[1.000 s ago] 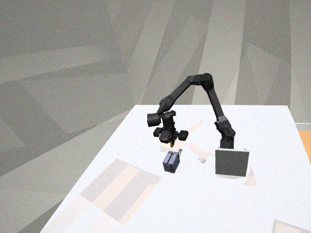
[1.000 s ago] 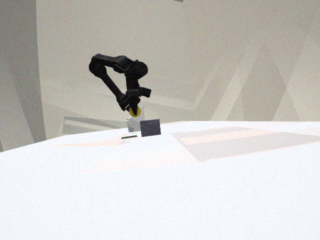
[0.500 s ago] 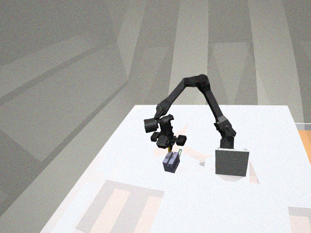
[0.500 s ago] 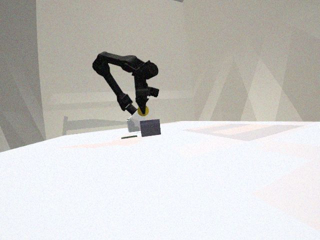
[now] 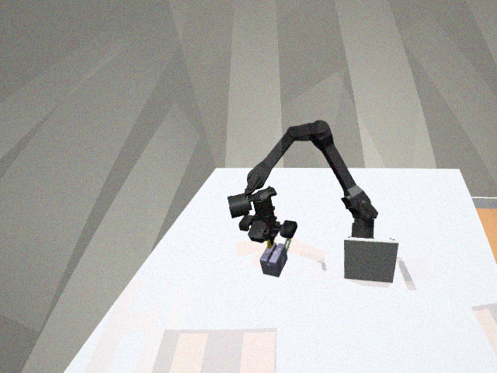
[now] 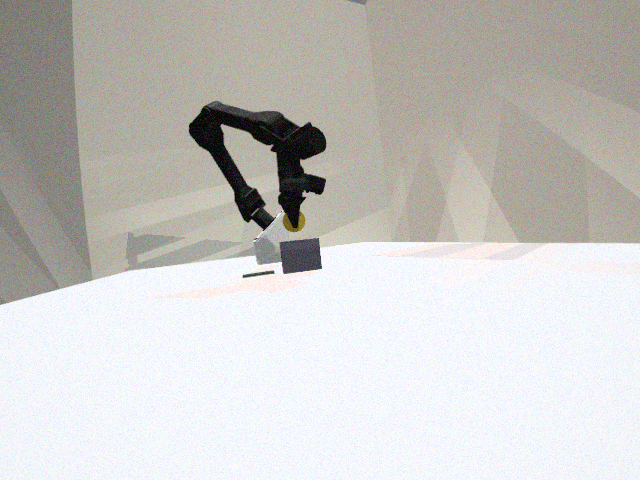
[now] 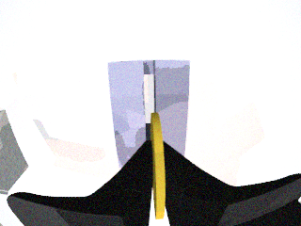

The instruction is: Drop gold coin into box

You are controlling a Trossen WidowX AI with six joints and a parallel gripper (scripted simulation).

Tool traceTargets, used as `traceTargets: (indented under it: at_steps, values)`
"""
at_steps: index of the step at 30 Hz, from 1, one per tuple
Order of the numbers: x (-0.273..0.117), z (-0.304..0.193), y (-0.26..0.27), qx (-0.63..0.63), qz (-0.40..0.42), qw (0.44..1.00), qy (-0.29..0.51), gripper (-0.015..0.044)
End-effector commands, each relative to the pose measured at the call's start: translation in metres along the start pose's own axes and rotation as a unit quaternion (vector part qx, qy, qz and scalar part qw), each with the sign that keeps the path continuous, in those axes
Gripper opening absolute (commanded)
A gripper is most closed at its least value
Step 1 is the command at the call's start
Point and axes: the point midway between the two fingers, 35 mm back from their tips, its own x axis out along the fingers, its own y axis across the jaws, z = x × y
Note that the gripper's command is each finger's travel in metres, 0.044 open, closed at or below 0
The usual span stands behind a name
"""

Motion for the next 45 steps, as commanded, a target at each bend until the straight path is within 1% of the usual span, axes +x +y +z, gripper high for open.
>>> traceTargets:
  at_steps: [1,21,45]
  values:
    - [-0.0003,-0.0009,0.0001,-0.001,0.000,1.000,0.000,0.0000]
    - [0.0014,0.0081,0.0011,0.005,0.000,1.000,0.000,0.0000]
    - [0.0077,0.0058,0.0017,-0.002,-0.002,1.000,0.001,0.0000]
